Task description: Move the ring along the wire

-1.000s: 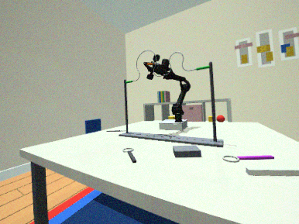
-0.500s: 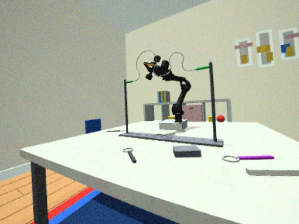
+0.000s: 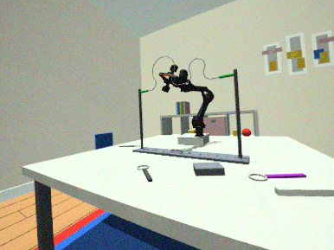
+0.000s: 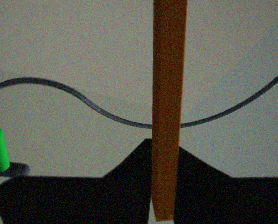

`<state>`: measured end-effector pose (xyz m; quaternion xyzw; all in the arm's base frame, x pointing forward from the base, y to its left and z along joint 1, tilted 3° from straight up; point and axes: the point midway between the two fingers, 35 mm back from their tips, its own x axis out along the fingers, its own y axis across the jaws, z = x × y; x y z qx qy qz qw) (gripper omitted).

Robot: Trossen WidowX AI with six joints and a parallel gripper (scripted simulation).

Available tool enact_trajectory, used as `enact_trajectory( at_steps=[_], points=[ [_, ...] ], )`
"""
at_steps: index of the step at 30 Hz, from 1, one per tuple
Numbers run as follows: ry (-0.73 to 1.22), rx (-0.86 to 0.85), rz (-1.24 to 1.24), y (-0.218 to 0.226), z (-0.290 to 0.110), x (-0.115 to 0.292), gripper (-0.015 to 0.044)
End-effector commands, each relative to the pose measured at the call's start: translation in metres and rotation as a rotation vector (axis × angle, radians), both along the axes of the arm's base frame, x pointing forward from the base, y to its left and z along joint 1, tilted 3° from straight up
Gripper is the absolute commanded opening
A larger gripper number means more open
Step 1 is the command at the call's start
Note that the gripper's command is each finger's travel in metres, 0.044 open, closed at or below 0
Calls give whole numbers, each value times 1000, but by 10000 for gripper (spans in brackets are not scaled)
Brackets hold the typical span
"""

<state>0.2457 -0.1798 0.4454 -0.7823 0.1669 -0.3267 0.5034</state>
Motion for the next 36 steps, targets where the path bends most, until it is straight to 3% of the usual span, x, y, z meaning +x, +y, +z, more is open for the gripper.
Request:
enact_trajectory(
  at_steps=[1, 36],
  points=[
    [-14, 65, 5, -4, -12, -1, -150],
    [-193, 857, 48, 7, -131, 9, -150]
  ],
)
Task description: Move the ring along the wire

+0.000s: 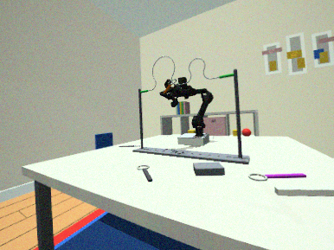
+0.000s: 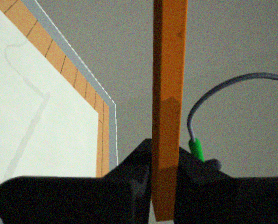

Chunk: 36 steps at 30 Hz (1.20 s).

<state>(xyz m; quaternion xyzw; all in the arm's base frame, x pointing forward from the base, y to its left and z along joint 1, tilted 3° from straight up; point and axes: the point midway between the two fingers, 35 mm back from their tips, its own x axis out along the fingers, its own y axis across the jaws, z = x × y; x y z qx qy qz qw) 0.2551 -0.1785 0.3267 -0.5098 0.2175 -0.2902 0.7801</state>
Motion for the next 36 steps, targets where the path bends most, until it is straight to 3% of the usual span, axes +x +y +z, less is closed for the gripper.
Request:
enact_trajectory(
  at_steps=[1, 19, 36],
  points=[
    [-29, 110, -1, 7, -15, 0, -150],
    [-126, 549, 23, 52, -63, 13, -150],
    [-206, 912, 45, 103, -84, 26, -150]
  ],
)
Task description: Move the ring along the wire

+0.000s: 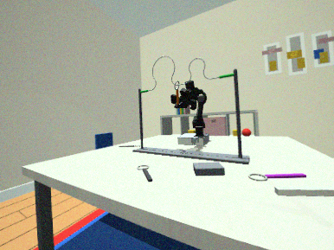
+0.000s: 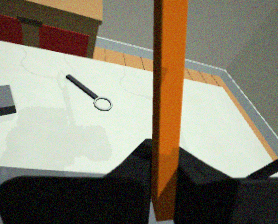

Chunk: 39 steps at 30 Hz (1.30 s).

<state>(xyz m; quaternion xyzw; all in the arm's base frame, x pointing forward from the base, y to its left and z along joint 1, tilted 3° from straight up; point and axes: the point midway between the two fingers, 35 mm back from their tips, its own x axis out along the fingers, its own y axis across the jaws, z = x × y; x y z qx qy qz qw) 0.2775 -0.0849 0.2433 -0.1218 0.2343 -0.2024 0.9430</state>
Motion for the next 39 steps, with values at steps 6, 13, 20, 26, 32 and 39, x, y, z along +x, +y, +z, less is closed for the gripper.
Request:
enact_trajectory(
  at_steps=[6, 13, 20, 26, 32, 39],
  points=[
    [-37, 157, 1, 25, -3, 7, -150],
    [-53, 226, 5, 39, -3, 10, -150],
    [-62, 266, 8, 50, -3, 13, -150],
    [-67, 286, 9, 58, -3, 14, -150],
    [-71, 304, 10, 66, -3, 16, -150],
    [-79, 337, 12, 76, -3, 18, -150]
  ],
)
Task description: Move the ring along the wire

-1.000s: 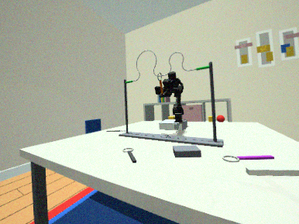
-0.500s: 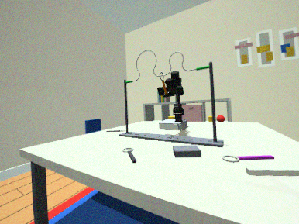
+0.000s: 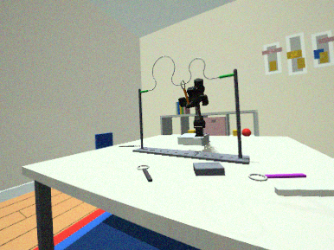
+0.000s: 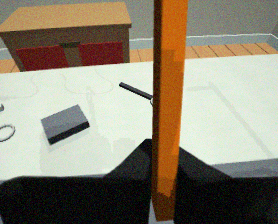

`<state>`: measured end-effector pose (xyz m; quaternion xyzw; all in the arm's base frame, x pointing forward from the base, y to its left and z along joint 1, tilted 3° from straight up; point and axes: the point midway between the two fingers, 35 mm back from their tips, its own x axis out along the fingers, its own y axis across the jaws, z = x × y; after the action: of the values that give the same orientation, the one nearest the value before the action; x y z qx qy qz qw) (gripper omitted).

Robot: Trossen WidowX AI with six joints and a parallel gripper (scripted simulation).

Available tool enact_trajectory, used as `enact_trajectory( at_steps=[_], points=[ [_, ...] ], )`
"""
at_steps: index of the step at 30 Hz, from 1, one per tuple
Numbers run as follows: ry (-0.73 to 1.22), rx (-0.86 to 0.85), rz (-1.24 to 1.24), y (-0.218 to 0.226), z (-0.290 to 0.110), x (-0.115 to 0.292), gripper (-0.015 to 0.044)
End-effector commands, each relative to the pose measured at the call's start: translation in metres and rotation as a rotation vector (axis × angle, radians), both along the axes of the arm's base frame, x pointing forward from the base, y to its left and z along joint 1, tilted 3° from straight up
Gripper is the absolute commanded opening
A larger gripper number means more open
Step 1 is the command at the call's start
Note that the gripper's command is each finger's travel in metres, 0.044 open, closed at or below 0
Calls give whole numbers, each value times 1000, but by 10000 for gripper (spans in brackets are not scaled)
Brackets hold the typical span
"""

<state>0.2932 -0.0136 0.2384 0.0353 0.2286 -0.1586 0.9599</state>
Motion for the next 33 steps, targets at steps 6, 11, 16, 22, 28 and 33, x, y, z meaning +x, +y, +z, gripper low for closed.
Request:
enact_trajectory(
  at_steps=[6, 11, 16, 22, 28, 33],
  points=[
    [-19, 69, -3, 16, 3, 5, -150],
    [-33, 133, 1, 28, 4, 8, -150],
    [-52, 216, 6, 42, 7, 11, -150],
    [-80, 336, 12, 60, 14, 14, -150],
    [-110, 471, 20, 78, 23, 18, -150],
    [-136, 584, 26, 92, 33, 21, -150]
  ],
)
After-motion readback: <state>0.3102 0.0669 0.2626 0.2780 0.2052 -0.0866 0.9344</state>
